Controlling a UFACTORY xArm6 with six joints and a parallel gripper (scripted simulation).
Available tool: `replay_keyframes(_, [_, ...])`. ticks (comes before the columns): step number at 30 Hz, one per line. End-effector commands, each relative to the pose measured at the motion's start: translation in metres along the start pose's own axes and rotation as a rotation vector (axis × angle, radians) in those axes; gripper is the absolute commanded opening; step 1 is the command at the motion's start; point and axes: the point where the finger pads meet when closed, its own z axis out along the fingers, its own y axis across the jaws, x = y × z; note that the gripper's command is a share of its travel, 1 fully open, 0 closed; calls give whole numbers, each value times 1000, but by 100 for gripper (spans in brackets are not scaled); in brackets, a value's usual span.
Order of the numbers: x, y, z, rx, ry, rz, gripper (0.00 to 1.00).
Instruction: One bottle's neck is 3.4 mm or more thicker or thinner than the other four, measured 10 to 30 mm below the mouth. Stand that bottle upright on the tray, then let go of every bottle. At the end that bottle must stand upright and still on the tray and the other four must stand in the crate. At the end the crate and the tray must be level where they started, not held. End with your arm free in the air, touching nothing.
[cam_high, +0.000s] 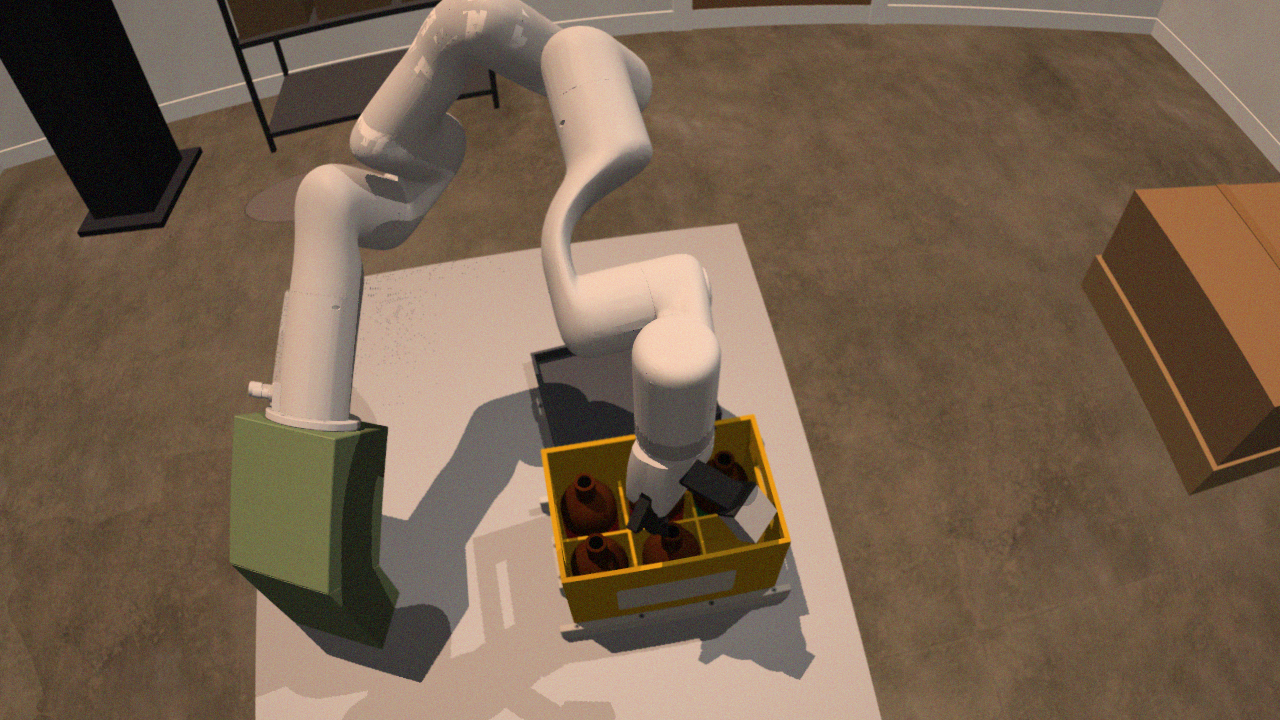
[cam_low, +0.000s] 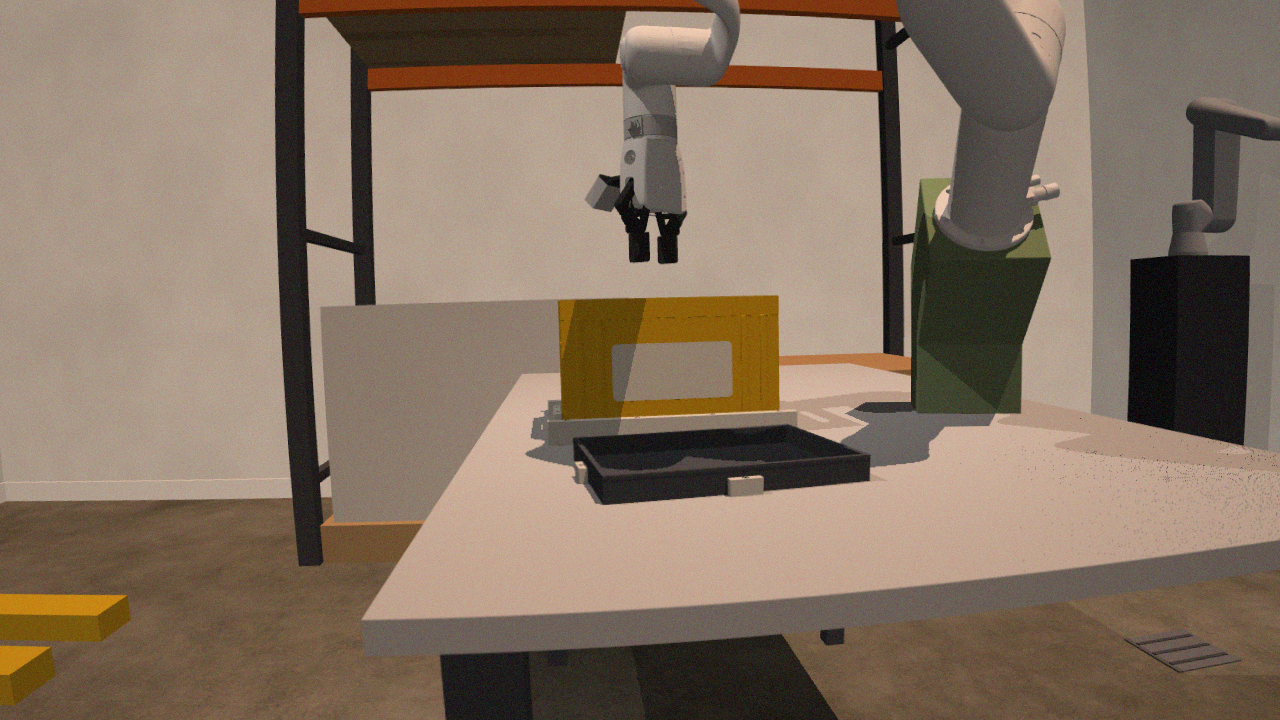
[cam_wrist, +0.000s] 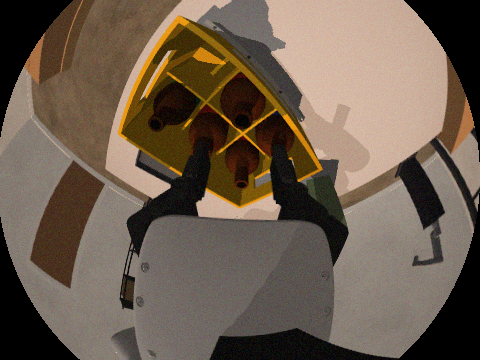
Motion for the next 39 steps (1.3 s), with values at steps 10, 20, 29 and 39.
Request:
replay_keyframes(10, [1,0,-1,0,3,-1,65])
replay_keyframes(20, [1,0,3,0,3,-1,65])
replay_keyframes(29, [1,0,9,0,3,-1,65])
replay_keyframes(39, [1,0,22,0,3,-1,65])
